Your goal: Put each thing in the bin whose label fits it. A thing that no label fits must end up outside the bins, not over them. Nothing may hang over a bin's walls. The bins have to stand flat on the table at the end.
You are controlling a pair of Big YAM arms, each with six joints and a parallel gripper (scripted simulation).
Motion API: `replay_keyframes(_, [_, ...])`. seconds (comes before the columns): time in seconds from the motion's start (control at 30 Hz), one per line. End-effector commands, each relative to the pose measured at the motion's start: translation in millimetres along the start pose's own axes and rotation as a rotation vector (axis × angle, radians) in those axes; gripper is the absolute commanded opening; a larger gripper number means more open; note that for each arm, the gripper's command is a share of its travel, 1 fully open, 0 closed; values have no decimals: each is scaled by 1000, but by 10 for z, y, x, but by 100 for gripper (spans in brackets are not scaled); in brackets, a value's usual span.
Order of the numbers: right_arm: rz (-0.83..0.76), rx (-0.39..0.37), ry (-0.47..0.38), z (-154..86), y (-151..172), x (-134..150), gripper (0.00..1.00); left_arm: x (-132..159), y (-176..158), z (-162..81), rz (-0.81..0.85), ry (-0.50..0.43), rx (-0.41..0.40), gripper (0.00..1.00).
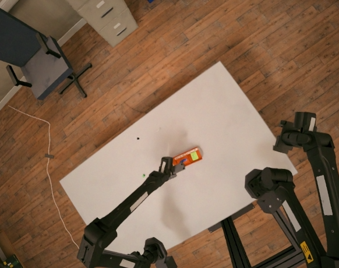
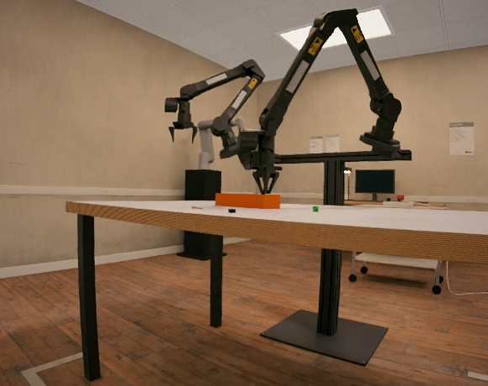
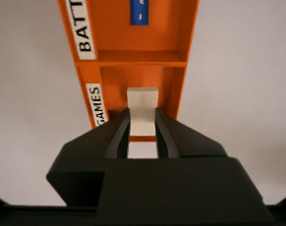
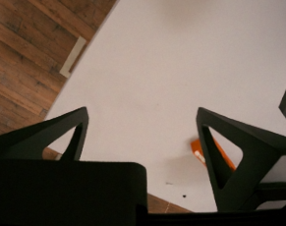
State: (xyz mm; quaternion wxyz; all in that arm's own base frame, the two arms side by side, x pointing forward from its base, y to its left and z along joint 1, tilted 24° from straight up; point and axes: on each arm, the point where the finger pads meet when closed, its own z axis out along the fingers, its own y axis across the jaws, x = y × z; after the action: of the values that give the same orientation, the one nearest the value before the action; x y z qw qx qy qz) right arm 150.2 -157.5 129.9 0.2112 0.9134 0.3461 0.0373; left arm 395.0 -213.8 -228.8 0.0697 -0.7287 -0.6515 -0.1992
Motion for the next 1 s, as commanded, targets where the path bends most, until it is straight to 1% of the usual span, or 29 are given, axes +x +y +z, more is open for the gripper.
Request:
replay_keyframes(0.0, [10, 7, -3, -25, -20, -25, 100, -113, 152, 33, 3, -14, -30, 20])
replay_keyframes(0.07, [10, 7, -3, -25, -20, -25, 100, -53, 173, 103, -10, -11, -24, 20])
replay_keyframes(0.2, [10, 7, -3, -25, -20, -25, 100, -50, 169, 185, -10, -10, -24, 20])
replay_keyframes(0.3, [10, 7, -3, -25, -20, -25, 100, -123, 138, 211, 7, -14, -30, 20])
replay_keyframes(0.37, [10, 7, -3, -25, -20, -25, 100, -94, 144, 264, 1, -12, -27, 20])
replay_keyframes(0.47, [10, 7, -3, -25, -20, -25, 100, -101, 138, 264, 2, -12, -28, 20])
replay_keyframes(0.5, [10, 7, -3, -25, -20, -25, 100, -78, 198, 156, -6, -14, -30, 20])
replay_keyframes(0.53, [10, 7, -3, -25, -20, -25, 100, -79, 223, 142, -10, -17, -36, 20])
replay_keyframes(0.63, [10, 7, -3, -25, -20, -25, 100, -82, 226, 171, -13, -19, -40, 20])
replay_keyframes(0.67, [10, 7, -3, -25, -20, -25, 100, -72, 204, 182, -12, -18, -37, 20])
replay_keyframes(0.7, [10, 7, -3, -25, -20, -25, 100, -74, 113, 197, -3, -12, -24, 20])
replay_keyframes(0.97, [10, 7, -3, -25, -20, -25, 100, -70, 107, 206, -3, -12, -23, 20])
